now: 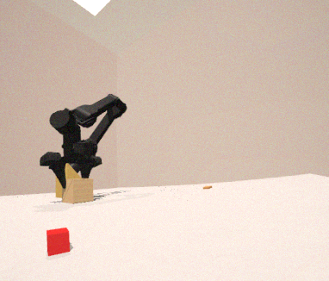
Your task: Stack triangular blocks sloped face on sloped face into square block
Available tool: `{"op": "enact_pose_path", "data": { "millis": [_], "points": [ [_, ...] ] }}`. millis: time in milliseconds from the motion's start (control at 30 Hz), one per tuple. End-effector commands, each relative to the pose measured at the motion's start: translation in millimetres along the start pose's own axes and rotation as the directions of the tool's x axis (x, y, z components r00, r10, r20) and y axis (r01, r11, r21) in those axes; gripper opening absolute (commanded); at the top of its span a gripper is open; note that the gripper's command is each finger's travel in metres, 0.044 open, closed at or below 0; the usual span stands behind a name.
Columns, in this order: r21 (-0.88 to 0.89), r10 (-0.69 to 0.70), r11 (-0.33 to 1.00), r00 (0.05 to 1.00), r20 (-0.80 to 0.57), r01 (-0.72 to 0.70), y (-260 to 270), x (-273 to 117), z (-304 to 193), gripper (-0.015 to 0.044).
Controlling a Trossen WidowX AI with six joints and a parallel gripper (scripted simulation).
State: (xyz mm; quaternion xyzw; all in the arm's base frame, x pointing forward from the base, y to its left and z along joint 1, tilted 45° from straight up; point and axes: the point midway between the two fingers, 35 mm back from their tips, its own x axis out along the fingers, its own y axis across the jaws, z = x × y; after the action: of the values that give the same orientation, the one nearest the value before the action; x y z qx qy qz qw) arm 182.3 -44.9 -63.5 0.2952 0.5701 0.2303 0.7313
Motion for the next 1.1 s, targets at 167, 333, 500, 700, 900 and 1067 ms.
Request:
{"op": "enact_pose_path", "data": {
  "millis": [167, 333, 500, 700, 900, 1067],
  "points": [
    [0.006, 0.002, 1.000, 1.000, 0.003, -0.002, 0.3, 0.9, 0.4, 0.0000],
    [0.006, 0.002, 1.000, 1.000, 0.003, -0.002, 0.3, 1.7, 0.6, 0.0000],
    [0.003, 0.001, 1.000, 1.000, 0.002, -0.001, 0.2, 1.9, 0.6, 0.0000],
    [0.005, 0.002, 1.000, 1.000, 0.001, -0.002, 0.2, 1.7, 0.7, 0.0000],
    [0.001, 0.000, 1.000, 1.000, 0.000, 0.000, 0.1, 1.6, 0.3, 0.0105],
    [0.001, 0.000, 1.000, 1.000, 0.000, 0.000, 0.1, 1.6, 0.3, 0.0236]
  ]
}}
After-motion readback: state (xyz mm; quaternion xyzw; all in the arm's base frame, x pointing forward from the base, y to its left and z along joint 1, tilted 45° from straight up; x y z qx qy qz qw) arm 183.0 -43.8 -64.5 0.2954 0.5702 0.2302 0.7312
